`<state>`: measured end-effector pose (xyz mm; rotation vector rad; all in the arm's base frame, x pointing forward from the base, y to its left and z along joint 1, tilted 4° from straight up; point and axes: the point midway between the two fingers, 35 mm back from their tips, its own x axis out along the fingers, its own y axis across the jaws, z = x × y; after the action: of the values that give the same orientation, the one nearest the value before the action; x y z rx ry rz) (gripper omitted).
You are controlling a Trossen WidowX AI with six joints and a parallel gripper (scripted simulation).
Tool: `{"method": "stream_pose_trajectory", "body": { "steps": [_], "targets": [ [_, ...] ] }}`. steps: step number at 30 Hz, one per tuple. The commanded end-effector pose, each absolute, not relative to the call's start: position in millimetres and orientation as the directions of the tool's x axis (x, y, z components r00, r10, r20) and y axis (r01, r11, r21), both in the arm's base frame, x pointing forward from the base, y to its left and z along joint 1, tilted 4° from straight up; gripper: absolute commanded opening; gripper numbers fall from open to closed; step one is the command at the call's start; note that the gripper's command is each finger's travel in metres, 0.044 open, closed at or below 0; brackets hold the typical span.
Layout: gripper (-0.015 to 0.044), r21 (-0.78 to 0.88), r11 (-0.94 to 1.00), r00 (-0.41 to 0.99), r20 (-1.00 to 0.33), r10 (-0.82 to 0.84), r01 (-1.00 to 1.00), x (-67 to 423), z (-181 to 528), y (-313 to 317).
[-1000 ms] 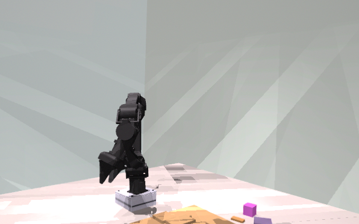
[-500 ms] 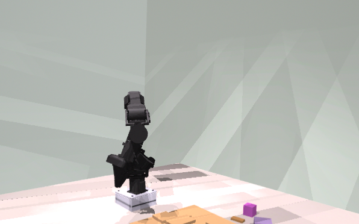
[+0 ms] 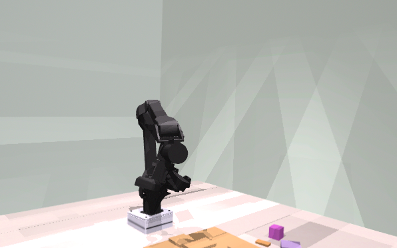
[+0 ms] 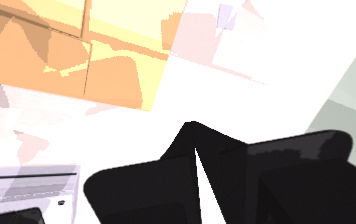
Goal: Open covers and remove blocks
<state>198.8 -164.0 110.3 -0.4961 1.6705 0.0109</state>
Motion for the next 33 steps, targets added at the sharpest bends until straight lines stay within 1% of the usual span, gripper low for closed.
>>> {"method": "stream_pose_trajectory", "body": {
  "steps": [1, 12, 33],
  "targets": [
    [0.0000, -0.268, 0.917, -0.056, -0.953, -0.297, -0.295, 214.1, 107.4, -154.6],
    [0.0000, -0.228, 0.955, -0.014, -0.972, -0.235, -0.190, 251.7, 95.1, -120.3],
    [0.0000, -0.110, 0.994, -0.004, -0.994, -0.110, -0.009, 314.4, 68.1, -34.7]
  ]
}}
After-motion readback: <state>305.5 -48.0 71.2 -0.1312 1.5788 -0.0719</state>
